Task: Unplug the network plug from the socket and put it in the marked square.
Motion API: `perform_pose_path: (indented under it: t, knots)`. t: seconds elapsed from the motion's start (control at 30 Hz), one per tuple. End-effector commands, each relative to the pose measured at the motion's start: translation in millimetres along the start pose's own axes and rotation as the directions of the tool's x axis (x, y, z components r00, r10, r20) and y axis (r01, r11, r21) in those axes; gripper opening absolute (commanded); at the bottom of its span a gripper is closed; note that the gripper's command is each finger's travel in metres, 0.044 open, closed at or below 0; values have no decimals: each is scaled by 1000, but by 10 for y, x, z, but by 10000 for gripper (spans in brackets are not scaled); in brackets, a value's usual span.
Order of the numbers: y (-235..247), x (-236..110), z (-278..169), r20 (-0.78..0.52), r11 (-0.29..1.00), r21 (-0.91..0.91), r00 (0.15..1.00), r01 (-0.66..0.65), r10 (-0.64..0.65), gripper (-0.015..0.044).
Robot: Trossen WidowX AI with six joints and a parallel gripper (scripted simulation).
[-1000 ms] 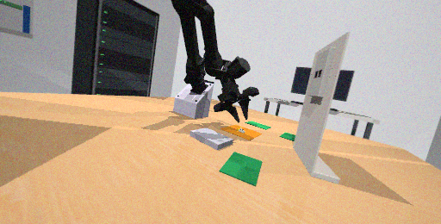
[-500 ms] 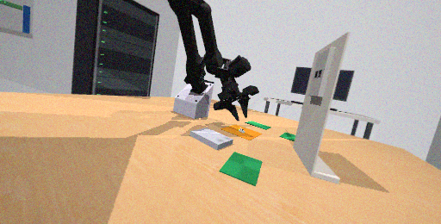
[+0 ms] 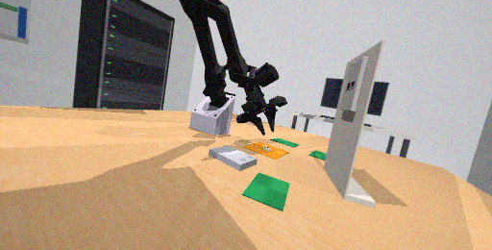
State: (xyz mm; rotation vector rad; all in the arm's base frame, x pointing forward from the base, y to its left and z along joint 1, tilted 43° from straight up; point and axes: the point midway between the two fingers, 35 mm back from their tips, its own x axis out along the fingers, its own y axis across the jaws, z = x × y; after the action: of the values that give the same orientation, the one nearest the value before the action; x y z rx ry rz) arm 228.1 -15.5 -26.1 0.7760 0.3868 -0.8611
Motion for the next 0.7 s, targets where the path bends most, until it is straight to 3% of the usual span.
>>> perform_pose_path:
  t: [0.0, 0.67]
  knots:
    - [50, -19, -1, 4, 1000, 11, 1000, -4, 4, 156]
    - [139, -143, -28, 1, 1000, 12, 1000, 0, 0, 156]
